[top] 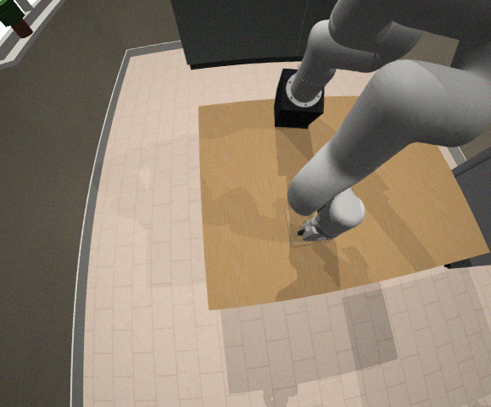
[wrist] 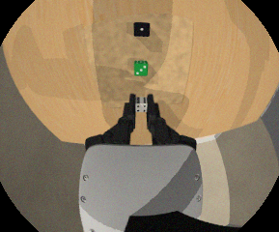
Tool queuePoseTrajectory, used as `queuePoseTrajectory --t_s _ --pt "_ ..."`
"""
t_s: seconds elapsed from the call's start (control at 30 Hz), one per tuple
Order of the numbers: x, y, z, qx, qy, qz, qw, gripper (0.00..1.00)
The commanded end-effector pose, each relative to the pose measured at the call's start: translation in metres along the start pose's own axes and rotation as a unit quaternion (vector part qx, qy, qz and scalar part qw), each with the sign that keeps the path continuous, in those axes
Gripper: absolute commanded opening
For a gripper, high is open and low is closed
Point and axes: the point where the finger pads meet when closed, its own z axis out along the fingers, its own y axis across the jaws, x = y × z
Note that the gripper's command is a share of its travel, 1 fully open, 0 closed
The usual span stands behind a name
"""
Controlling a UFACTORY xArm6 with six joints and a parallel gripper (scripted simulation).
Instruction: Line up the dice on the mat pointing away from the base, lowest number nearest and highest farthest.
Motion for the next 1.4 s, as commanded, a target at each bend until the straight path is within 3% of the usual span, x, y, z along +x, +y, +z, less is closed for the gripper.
queuePoseTrajectory --t_s 0.0,1.37 --pt "-0.0014 0.0 0.0067 0.013 -0.012 0.0 1.0 0.11" --pt "-0.0015 -0.0001 0.0106 0.013 -0.012 0.0 1.0 0.11"
